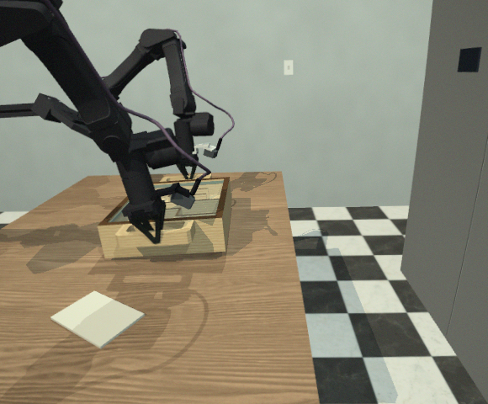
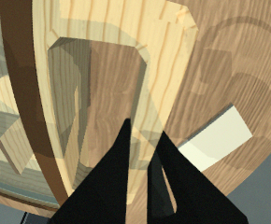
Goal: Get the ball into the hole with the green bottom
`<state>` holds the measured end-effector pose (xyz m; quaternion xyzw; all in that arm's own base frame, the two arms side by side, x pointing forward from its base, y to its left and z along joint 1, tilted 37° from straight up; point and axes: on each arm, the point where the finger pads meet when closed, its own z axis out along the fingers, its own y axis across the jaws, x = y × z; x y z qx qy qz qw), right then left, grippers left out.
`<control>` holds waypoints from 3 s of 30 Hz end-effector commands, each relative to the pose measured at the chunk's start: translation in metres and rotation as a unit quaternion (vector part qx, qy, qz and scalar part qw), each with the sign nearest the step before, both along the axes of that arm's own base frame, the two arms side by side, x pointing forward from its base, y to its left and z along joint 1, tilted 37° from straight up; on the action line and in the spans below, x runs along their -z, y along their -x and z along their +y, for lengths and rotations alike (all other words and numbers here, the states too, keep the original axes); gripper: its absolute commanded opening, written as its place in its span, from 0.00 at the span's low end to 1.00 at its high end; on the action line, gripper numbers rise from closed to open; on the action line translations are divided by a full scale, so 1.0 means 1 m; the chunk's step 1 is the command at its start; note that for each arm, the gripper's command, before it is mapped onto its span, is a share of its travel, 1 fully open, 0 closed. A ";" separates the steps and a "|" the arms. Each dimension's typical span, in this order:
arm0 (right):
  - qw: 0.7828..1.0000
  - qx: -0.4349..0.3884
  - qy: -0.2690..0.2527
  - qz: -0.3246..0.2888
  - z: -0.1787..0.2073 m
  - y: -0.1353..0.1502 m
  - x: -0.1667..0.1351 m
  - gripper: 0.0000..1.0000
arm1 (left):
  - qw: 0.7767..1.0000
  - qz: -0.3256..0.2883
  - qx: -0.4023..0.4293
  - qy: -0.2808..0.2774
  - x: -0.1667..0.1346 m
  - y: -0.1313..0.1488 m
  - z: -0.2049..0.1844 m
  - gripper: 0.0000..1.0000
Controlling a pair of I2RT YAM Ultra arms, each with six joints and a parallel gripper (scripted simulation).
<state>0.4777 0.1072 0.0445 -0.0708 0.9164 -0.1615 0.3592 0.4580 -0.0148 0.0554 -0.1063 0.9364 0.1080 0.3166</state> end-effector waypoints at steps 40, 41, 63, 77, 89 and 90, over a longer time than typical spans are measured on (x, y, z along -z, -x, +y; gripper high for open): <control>0.998 -0.007 -0.009 -0.058 0.008 -0.010 -0.040 0.00 | 0.999 -0.042 0.009 -0.013 -0.031 -0.004 -0.008 0.00; 0.999 -0.003 -0.008 -0.051 0.008 -0.010 -0.042 0.00 | 0.999 -0.034 0.011 -0.011 -0.033 -0.004 -0.010 0.00; 0.999 0.025 0.015 -0.020 0.004 -0.002 -0.051 0.00 | 1.000 -0.011 0.020 0.019 -0.030 -0.012 0.000 0.00; 0.999 -0.009 -0.031 -0.037 -0.003 -0.015 -0.032 0.00 | 1.000 -0.013 -0.011 -0.025 -0.033 0.008 -0.010 0.00; 0.998 0.018 -0.008 -0.059 0.006 -0.021 -0.060 0.00 | 0.999 -0.032 0.013 0.009 -0.033 -0.018 -0.001 0.00; 0.998 0.021 -0.002 -0.056 0.004 -0.015 -0.053 0.00 | 0.999 -0.034 0.017 0.011 -0.028 -0.017 0.000 0.00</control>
